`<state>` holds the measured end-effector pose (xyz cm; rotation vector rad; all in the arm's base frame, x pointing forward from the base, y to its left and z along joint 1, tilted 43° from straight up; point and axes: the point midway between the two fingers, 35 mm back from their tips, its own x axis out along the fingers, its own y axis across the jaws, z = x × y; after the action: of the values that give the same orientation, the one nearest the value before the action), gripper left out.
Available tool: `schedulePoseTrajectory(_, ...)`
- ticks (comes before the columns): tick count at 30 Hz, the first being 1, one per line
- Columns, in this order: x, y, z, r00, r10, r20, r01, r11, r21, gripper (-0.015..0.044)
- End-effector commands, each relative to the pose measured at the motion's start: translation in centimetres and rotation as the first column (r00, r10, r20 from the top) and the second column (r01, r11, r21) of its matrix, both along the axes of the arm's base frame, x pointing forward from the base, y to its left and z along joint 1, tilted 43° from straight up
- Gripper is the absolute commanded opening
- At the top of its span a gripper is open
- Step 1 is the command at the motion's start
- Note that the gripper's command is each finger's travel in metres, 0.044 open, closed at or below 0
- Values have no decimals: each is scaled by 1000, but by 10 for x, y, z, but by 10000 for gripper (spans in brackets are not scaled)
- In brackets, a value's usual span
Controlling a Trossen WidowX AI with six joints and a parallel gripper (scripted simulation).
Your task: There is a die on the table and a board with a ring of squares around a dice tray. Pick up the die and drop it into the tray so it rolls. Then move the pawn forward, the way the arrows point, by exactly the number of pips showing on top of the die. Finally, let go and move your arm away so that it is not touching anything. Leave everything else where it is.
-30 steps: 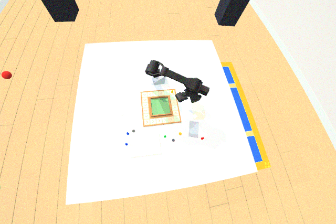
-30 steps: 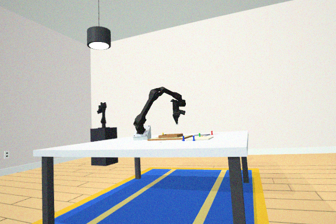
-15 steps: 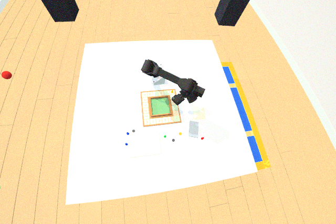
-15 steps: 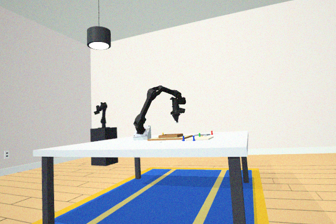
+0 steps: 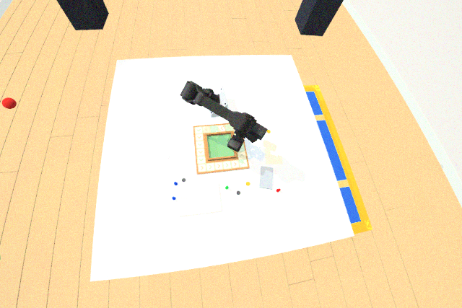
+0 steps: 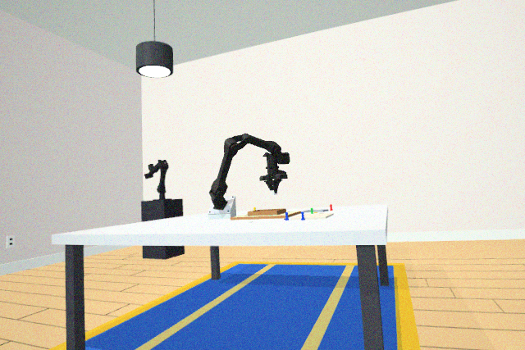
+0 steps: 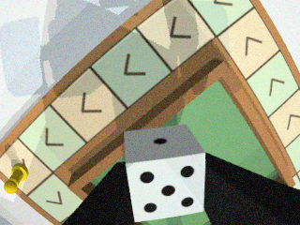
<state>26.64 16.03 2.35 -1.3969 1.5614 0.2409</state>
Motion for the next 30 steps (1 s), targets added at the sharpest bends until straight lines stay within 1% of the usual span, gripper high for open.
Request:
schedulePoseTrajectory(1,1,-14,7,996,71,-59,-72,997,-17,0)
schedulePoseTrajectory(10,1,-47,23,948,235,-213,-247,968,-34,0)
schedulePoseTrajectory(20,-4,-84,38,841,387,-379,-428,904,-25,0)
schedulePoseTrajectory(26,-5,-87,38,831,397,-390,-438,899,-18,0)
schedulePoseTrajectory(30,-8,-90,34,822,413,-392,-413,906,90,0)
